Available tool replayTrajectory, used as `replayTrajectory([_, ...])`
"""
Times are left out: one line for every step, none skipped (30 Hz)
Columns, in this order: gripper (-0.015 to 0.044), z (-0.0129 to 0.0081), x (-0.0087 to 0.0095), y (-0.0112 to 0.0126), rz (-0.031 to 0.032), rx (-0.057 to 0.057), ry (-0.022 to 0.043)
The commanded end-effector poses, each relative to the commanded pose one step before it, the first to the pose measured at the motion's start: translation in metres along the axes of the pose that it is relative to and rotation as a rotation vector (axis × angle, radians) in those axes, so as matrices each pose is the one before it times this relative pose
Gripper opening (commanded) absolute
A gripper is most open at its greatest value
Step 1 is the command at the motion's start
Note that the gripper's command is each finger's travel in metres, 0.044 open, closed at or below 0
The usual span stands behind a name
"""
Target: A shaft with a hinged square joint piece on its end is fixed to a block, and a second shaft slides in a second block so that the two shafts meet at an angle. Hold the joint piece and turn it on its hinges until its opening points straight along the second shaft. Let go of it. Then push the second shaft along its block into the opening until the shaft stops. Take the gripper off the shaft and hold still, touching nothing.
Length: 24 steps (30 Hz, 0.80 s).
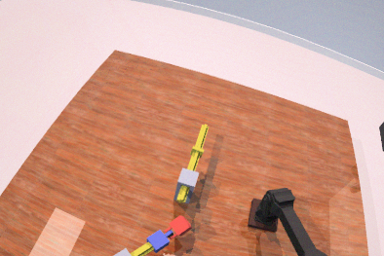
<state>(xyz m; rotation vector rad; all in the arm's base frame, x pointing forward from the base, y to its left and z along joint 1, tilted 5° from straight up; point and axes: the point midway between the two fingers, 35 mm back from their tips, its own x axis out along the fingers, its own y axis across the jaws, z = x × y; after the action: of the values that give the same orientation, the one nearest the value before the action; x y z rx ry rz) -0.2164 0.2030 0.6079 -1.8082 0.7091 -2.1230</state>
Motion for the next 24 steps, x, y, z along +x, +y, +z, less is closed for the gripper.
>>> replayTrajectory([0.0426,0.00000,0.00000,0.00000,0.00000,0.0000,0.00000])
replayTrajectory([0.0440,0.00000,0.00000,0.00000,0.00000,0.0000,0.00000])
replayTrajectory([0.0440,0.00047,0.00059,0.00050,0.00113,0.0015,-0.00196])
replayTrajectory([0.0440,0.00141,0.00177,0.00149,0.00341,0.0045,-0.00587])
replayTrajectory([0.0440,0.00235,0.00294,0.00248,0.00572,0.0074,-0.00978])
replayTrajectory([0.0440,0.00328,0.00409,0.00348,0.00808,0.0104,-0.01366])
replayTrajectory([0.0440,0.00419,0.00524,0.00448,0.01051,0.0135,-0.01752])
replayTrajectory([0.0440,0.00505,0.00635,0.00547,0.01299,0.0165,-0.02130])
replayTrajectory([0.0440,0.00545,0.00691,0.00599,0.01444,0.0180,-0.02319])
replayTrajectory([0.0440,0.00537,0.00691,0.00601,0.01471,0.0181,-0.02314])
replayTrajectory([0.0440,0.00439,0.00599,0.00573,0.01466,0.0219,-0.02118])
replayTrajectory([0.0440,0.00435,0.00605,0.00580,0.01514,0.0222,-0.02127])
replayTrajectory([0.0440,0.00425,0.00603,0.00581,0.01544,0.0222,-0.02110])
replayTrajectory([0.0440,0.00415,0.00601,0.00581,0.01574,0.0222,-0.02092])
replayTrajectory([0.0440,0.00405,0.00599,0.00581,0.01604,0.0222,-0.02073])
replayTrajectory([0.0440,0.00395,0.00597,0.00581,0.01634,0.0222,-0.02054])
replayTrajectory([0.0440,0.00386,0.00595,0.00581,0.01664,0.0221,-0.02034])
replayTrajectory([0.0440,0.00377,0.00593,0.00581,0.01694,0.0221,-0.02014])
replayTrajectory([0.0440,0.00344,0.00547,0.00539,0.01492,0.0211,-0.02017])
replayTrajectory([0.0440,0.00329,0.00533,0.00528,0.01487,0.0207,-0.01960])
replayTrajectory([0.0440,0.00322,0.00531,0.00528,0.01513,0.0207,-0.01945])
replayTrajectory([0.0440,0.00315,0.00529,0.00527,0.01540,0.0207,-0.01929])
replayTrajectory([0.0440,0.00308,0.00527,0.00527,0.01566,0.0206,-0.01912])
replayTrajectory([0.0440,0.00301,0.00525,0.00527,0.01592,0.0206,-0.01895])
